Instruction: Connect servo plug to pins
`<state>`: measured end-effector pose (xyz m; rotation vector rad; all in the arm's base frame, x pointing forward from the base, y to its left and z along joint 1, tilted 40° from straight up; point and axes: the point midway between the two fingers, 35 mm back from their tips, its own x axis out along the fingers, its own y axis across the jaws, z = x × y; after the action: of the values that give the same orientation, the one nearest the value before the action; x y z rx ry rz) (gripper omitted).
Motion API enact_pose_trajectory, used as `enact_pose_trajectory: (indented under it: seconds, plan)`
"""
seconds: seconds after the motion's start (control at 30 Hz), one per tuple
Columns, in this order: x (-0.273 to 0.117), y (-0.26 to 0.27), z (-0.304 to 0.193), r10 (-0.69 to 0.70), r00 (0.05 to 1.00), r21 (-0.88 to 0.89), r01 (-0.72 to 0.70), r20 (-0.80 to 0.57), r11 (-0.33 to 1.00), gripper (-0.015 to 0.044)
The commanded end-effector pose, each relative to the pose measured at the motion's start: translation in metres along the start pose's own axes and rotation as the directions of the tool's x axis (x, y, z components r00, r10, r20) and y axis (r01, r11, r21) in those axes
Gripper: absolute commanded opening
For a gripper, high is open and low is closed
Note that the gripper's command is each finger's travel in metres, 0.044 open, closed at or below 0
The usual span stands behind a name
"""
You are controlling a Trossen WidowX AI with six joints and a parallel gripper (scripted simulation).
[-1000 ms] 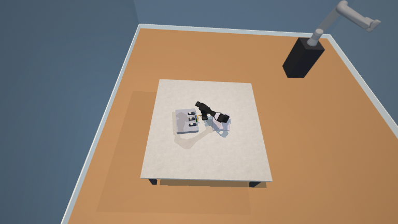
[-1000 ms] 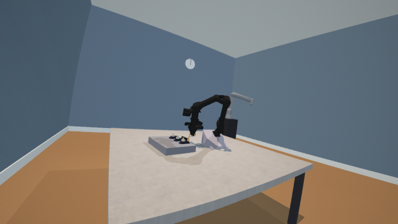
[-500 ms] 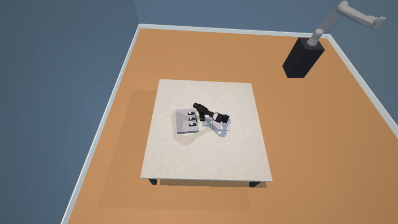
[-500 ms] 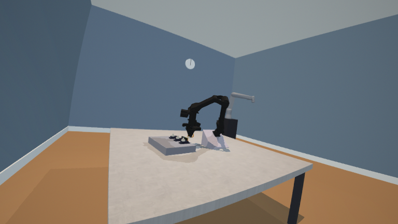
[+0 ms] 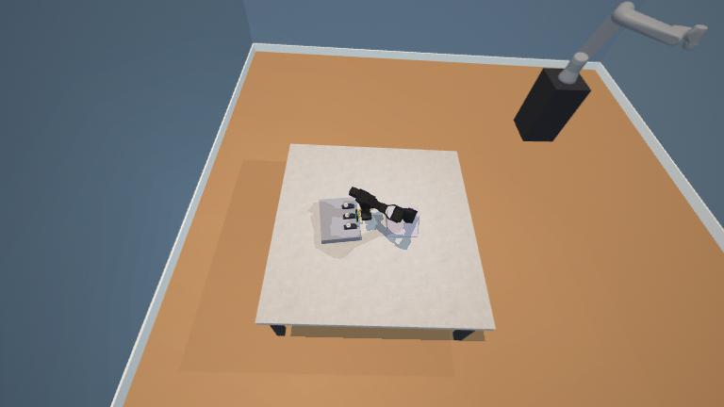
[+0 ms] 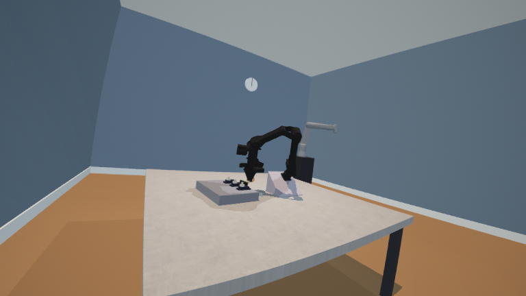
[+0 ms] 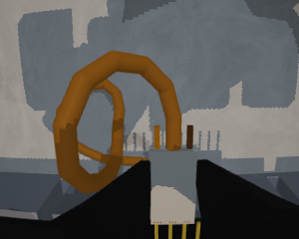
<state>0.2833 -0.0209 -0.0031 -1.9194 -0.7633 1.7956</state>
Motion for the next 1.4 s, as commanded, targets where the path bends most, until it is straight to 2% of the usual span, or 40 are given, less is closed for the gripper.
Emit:
enact_pose_trajectory:
  seconds: [0.0,1.37]
  plan:
    - [0.000,0.000,0.001,-0.005,1.000,0.004,0.005,-0.002,1.000,0.0000]
    - [-0.001,-0.002,-0.019,-0.005,1.000,0.003,0.005,-0.003,1.000,0.0000]
